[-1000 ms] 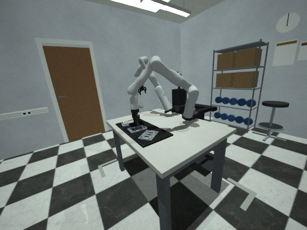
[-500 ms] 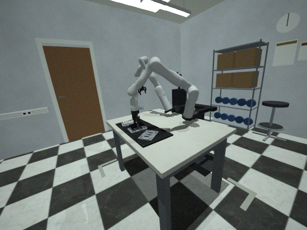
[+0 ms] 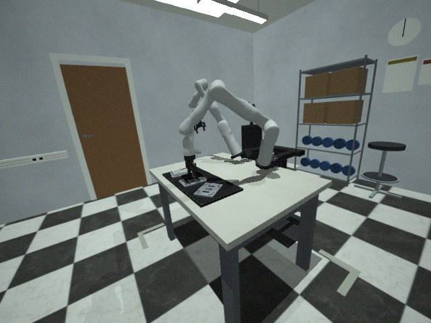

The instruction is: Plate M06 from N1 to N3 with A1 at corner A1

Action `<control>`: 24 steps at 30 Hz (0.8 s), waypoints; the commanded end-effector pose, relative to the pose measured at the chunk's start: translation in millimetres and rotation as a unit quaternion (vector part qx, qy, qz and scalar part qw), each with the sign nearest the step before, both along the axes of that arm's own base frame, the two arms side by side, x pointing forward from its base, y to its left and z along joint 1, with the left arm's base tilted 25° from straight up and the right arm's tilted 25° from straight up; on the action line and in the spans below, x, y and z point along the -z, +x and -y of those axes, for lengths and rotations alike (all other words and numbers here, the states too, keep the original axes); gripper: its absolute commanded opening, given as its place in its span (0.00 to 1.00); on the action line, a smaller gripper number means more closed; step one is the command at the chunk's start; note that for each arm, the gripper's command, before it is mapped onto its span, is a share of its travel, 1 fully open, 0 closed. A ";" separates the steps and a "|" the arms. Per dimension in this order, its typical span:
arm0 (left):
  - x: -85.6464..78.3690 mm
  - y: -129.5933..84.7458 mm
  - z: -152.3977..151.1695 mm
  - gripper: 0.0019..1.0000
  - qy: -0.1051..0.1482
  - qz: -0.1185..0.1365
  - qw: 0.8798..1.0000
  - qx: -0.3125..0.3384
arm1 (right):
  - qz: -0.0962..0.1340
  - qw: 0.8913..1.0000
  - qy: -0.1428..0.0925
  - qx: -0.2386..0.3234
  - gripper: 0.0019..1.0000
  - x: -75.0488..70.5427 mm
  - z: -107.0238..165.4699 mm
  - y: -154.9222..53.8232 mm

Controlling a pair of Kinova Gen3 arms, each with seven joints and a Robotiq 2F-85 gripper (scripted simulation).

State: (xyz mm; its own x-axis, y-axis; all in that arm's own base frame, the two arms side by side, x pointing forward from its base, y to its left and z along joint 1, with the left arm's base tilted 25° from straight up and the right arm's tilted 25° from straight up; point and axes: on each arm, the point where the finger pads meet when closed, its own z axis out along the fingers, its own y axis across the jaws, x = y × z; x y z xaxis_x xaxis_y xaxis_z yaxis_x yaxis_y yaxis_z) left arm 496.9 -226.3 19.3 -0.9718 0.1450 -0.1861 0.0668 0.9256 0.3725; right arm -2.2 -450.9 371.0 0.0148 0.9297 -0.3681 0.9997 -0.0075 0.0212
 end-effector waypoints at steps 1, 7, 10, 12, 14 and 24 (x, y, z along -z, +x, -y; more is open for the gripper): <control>1.5 -0.7 -0.4 0.10 -0.001 0.001 1.000 -0.002 | 0.000 1.000 0.000 0.001 1.00 -0.9 -1.1 -3.4; 5.9 0.8 -2.3 0.10 0.000 0.001 1.000 -0.001 | 0.000 1.000 0.000 0.001 1.00 -0.9 -1.1 -3.4; 9.3 2.3 -5.1 0.10 0.001 0.002 1.000 -0.002 | 0.000 1.000 0.000 0.001 1.00 -0.9 -1.1 -3.4; 11.7 2.8 -6.0 0.10 0.001 0.002 1.000 -0.002 | 0.000 1.000 0.000 0.001 1.00 -0.9 -1.1 -3.4; 14.1 3.3 -6.8 0.10 0.000 0.002 1.000 -0.002 | 0.000 1.000 0.000 0.001 1.00 -0.9 -1.1 -3.4; 18.4 2.8 -7.2 0.10 0.000 0.001 1.000 -0.001 | 0.000 1.000 0.000 0.001 1.00 -0.9 -1.1 -3.4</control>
